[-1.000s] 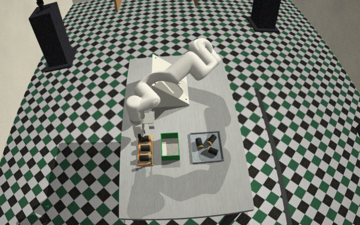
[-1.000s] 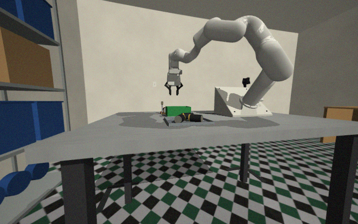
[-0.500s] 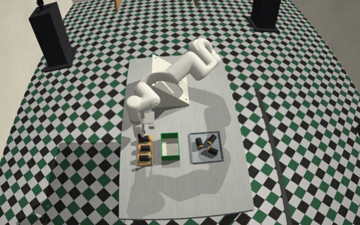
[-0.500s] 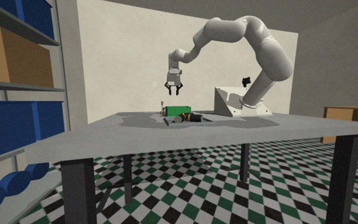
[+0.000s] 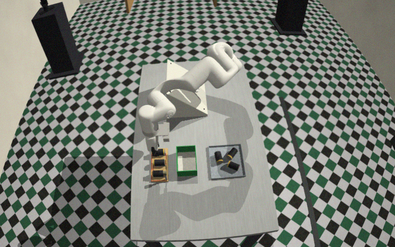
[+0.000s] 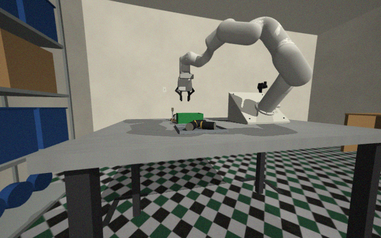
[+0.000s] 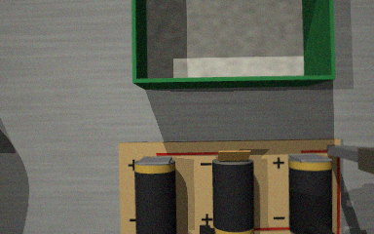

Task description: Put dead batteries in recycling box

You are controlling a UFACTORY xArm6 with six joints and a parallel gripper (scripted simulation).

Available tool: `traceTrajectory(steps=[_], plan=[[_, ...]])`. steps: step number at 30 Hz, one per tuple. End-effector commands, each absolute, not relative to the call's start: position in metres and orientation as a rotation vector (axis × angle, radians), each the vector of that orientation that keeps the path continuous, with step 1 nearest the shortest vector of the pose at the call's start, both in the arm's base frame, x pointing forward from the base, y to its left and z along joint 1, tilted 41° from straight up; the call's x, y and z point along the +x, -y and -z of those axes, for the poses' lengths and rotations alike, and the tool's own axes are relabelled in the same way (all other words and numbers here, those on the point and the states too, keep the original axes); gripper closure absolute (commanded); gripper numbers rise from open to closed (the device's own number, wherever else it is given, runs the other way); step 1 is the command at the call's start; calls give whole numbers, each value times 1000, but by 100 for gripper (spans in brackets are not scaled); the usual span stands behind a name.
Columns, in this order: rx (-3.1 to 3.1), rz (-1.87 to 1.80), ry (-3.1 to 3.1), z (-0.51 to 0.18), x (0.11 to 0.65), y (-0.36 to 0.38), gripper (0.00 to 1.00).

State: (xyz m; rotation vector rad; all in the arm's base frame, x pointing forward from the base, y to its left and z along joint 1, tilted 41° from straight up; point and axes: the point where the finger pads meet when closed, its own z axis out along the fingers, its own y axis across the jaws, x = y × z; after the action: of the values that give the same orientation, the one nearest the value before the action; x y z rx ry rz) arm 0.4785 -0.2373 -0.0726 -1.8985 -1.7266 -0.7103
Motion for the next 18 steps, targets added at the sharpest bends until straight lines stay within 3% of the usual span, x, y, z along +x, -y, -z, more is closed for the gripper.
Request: traceTrajectory(steps=[1,7,18], plan=[[-1902,712,1729,75,480,236,49],[-1902,712,1729,123,484,194,49],[-1902,712,1729,124,484,194,49]])
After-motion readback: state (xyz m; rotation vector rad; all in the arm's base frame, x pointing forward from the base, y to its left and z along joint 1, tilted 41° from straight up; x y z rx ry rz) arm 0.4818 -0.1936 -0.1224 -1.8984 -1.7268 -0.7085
